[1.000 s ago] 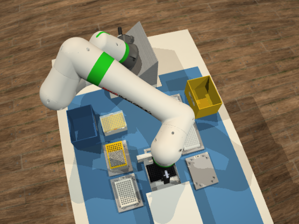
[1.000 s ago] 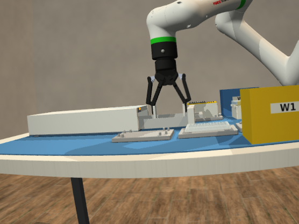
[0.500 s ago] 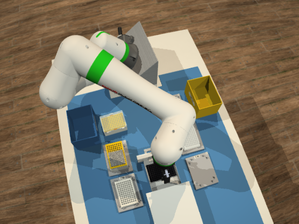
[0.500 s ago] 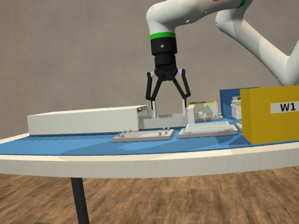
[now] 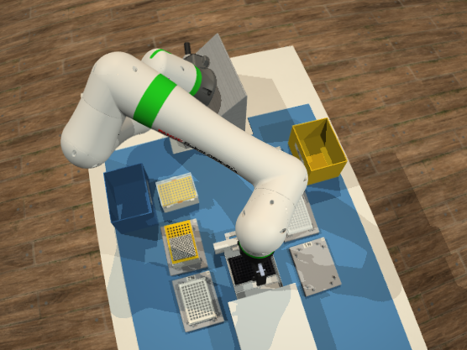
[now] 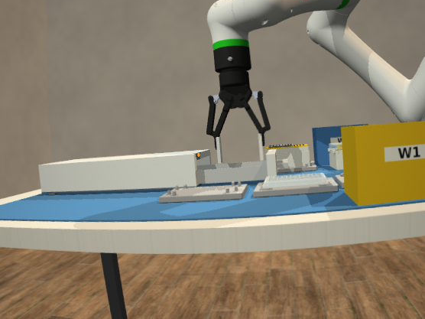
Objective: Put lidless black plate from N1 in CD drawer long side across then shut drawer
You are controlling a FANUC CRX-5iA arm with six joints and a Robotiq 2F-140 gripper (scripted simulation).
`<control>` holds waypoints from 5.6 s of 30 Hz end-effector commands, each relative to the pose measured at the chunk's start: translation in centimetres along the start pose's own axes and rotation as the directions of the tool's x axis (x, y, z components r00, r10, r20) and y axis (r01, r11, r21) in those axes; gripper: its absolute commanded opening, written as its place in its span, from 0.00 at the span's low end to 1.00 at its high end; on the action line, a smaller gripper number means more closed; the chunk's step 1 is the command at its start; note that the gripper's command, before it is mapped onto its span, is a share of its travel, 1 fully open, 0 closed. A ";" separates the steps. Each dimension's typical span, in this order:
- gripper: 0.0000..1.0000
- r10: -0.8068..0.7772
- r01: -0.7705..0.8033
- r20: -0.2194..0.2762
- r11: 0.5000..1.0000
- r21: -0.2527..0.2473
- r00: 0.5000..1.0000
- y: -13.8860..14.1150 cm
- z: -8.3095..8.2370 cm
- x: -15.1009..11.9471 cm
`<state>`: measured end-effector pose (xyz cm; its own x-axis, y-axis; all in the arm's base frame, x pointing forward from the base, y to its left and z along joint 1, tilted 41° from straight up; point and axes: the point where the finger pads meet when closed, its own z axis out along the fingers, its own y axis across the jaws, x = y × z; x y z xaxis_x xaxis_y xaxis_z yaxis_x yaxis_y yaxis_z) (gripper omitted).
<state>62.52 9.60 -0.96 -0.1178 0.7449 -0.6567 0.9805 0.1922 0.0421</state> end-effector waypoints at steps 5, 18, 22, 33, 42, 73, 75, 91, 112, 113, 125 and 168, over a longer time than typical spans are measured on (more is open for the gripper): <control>0.66 0.000 0.000 0.000 1.000 0.000 1.000 0.0 -0.9 0.0; 0.66 0.000 0.000 0.000 1.000 0.000 1.000 0.0 -2.4 0.0; 0.66 0.000 0.000 0.000 1.000 0.000 1.000 0.0 -2.9 0.0; 0.66 0.000 0.000 0.000 1.000 0.000 1.000 0.0 -4.1 0.0; 0.66 0.000 0.000 0.000 1.000 0.000 1.000 0.0 -5.3 0.0; 0.66 0.000 0.000 0.000 1.000 0.000 1.000 0.0 -8.9 0.0; 0.66 0.000 0.000 0.000 1.000 0.000 1.000 0.0 -9.1 0.0; 0.66 0.000 0.000 0.000 1.000 0.000 1.000 0.0 -9.1 0.0; 0.66 0.000 0.000 0.000 1.000 0.000 1.000 0.0 -9.1 0.0; 0.66 0.000 0.000 0.000 1.000 0.000 1.000 0.0 -9.1 0.0; 0.62 0.000 0.000 0.000 1.000 0.000 1.000 -3.8 -8.2 0.0; 0.00 0.000 0.000 0.000 1.000 0.000 1.000 -15.5 -5.5 0.0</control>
<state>46.40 10.10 2.50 -0.1178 0.7448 -0.6568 0.9804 0.1922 0.0422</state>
